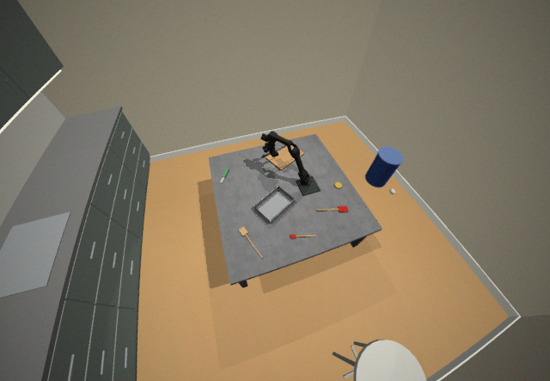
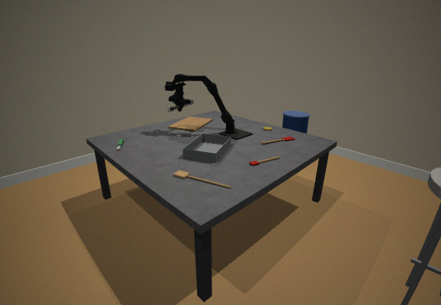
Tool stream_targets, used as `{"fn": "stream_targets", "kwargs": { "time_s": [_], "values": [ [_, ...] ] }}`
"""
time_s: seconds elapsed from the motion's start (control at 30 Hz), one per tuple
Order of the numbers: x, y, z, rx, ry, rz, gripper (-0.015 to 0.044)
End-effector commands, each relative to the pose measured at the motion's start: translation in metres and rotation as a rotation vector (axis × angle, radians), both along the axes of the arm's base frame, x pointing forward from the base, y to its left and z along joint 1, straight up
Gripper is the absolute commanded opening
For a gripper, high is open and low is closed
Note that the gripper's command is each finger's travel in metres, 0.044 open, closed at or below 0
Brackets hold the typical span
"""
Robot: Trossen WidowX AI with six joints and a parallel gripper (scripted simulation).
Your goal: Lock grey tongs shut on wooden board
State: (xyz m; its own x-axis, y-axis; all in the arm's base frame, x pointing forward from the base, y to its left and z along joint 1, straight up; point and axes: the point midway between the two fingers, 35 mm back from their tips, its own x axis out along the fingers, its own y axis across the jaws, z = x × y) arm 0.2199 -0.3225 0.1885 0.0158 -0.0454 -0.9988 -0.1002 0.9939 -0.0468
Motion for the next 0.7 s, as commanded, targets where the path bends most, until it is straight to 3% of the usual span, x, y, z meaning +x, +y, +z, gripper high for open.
{"fn": "stream_targets", "kwargs": {
  "time_s": [0.0, 0.67],
  "values": [
    [-0.023, -0.018, 0.002, -0.015, 0.012, 0.073, -0.0150],
    [-0.144, -0.076, 0.004, -0.033, 0.071, 0.410, -0.0150]
  ]
}}
